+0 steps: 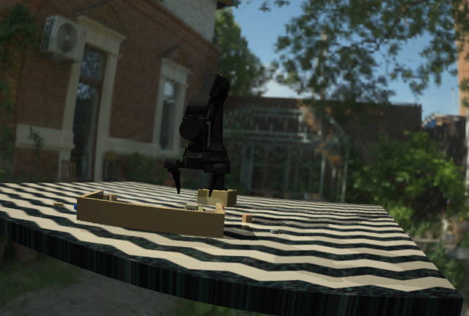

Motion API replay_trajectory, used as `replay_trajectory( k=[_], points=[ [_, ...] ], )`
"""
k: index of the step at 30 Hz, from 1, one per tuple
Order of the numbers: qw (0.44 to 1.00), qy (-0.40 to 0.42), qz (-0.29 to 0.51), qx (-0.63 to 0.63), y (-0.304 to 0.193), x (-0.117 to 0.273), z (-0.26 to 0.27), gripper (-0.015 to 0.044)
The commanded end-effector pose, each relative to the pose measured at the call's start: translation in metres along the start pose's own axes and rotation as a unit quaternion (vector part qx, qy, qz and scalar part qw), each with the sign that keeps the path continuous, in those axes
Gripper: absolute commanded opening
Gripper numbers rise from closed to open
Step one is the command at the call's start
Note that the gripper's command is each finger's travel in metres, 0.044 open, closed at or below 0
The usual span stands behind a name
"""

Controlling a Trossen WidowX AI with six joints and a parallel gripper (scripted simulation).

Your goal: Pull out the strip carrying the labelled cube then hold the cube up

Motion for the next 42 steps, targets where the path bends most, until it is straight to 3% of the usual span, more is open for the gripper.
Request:
replay_trajectory(
  k=[1,26,33,42],
  points=[
    [1.0,-0.001,-0.002,-0.002,0.015,0.003,0.0,0.044],
    [1.0,-0.001,-0.006,-0.002,0.107,0.018,0.0,0.044],
    [1.0,-0.001,-0.006,-0.002,0.108,0.009,0.0,0.0256],
    [1.0,-0.001,-0.006,-0.002,0.109,-0.006,0.0,0.025]
  ],
)
Point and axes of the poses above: the point midway between the two fingers, 35 mm back from their tips, its own x axis back along the fingers, its own z axis across the jaws, y = z × x, the point moved 2 cm from there along x, back along the fingers, and after that the axes turned 5 degrees about x, right-handed, at the moved point
